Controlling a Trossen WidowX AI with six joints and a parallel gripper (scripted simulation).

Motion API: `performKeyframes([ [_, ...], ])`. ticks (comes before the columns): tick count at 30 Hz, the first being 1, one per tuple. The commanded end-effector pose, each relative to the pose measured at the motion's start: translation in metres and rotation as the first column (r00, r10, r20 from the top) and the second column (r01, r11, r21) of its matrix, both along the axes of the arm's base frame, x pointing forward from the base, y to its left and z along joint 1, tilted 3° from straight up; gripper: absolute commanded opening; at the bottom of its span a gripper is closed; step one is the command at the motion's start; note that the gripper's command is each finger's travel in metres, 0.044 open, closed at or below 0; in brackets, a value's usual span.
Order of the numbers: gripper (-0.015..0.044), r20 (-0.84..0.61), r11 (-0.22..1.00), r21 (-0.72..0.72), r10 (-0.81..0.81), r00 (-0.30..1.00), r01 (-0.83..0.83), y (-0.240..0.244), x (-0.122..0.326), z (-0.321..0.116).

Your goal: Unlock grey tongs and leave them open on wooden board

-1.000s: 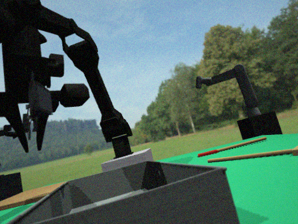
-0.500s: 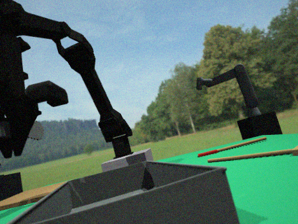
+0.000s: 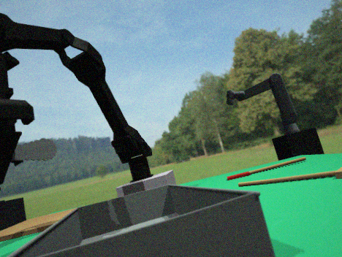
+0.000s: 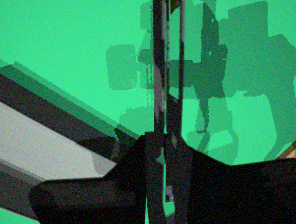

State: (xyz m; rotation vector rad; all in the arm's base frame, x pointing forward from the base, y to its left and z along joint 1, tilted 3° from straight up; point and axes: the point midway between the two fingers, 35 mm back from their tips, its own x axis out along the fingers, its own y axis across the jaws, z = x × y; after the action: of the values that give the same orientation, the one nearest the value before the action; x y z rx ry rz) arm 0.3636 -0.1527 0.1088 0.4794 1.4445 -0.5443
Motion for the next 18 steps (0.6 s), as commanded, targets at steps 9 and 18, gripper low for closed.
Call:
performKeyframes([
  [9, -0.0150, 0.027, 0.876, 0.034, -0.483, 0.875, 0.482, -0.031, -0.014, 0.001],
  [18, -0.0150, 0.033, 0.639, 0.063, -0.769, 0.638, 0.767, -0.052, -0.027, 0.002],
])
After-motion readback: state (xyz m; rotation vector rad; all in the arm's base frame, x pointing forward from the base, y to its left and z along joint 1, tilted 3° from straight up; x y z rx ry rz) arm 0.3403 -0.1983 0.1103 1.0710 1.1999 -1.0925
